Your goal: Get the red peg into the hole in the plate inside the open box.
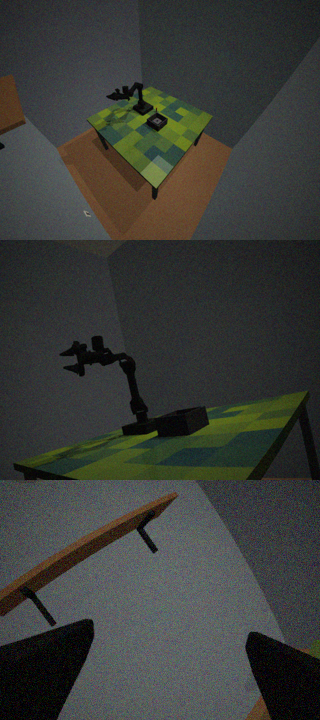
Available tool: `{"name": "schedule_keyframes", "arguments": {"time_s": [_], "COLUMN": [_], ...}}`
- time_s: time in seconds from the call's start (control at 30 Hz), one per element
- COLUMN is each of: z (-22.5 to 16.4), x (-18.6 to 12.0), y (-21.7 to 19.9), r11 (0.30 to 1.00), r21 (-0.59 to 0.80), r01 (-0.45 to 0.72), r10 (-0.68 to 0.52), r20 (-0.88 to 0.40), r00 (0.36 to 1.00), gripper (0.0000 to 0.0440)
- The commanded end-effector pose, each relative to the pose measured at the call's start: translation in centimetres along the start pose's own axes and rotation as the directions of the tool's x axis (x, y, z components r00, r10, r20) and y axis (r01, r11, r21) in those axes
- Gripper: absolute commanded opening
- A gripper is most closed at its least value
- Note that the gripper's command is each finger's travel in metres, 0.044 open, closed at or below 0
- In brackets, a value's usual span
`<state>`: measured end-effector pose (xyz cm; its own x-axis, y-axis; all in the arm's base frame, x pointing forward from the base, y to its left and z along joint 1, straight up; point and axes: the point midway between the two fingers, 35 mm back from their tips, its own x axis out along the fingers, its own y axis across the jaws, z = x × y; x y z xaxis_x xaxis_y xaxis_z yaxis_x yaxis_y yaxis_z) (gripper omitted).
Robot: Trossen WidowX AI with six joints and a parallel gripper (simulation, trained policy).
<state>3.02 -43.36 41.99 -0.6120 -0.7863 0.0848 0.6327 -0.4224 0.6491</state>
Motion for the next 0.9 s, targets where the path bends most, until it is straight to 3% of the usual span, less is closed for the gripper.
{"name": "schedule_keyframes", "arguments": {"time_s": [0.0,0.07,0.43,0.87], "z": [-0.5,-1.8,-9.7,-16.7], "x": [-0.2,-0.7,-7.1,-19.0], "y": [0.0,0.2,1.5,1.6], "r11": [1.0,0.997,0.934,0.774], "r21": [-0.026,-0.081,-0.305,-0.428], "r01": [-0.005,-0.021,-0.186,-0.467], "r10": [0.005,0.016,0.083,0.123], "r20": [-0.016,-0.054,-0.32,-0.622], "r00": [1.0,0.998,0.944,0.773], "gripper": [0.0417,0.044,0.044,0.044]}}
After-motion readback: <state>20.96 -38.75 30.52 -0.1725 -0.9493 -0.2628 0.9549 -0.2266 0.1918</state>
